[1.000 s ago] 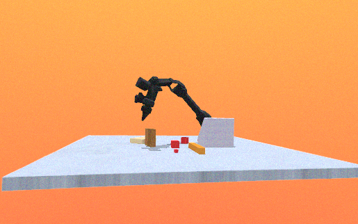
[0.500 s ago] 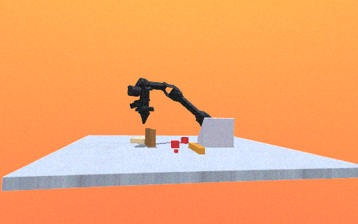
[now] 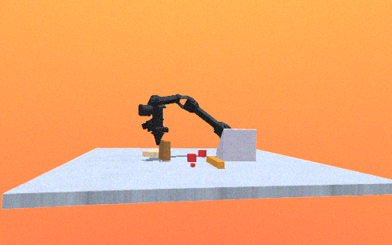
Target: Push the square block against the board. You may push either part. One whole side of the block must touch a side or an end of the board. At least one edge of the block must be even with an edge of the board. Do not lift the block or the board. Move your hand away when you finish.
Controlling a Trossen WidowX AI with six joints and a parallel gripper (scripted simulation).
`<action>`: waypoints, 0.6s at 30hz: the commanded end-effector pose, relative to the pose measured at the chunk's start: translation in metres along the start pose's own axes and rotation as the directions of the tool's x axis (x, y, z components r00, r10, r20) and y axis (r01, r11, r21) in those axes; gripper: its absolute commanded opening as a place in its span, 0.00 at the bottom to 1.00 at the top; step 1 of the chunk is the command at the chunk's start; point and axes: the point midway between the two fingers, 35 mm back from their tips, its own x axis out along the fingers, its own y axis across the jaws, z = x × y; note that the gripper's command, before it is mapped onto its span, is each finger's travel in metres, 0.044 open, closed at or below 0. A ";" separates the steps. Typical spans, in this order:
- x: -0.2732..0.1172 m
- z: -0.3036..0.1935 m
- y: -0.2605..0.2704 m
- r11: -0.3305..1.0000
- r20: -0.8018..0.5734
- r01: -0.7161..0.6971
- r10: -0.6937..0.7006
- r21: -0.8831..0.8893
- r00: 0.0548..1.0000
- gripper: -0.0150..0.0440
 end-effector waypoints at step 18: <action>-0.006 -0.024 0.002 1.000 0.017 0.006 -0.006 -0.012 1.000 0.25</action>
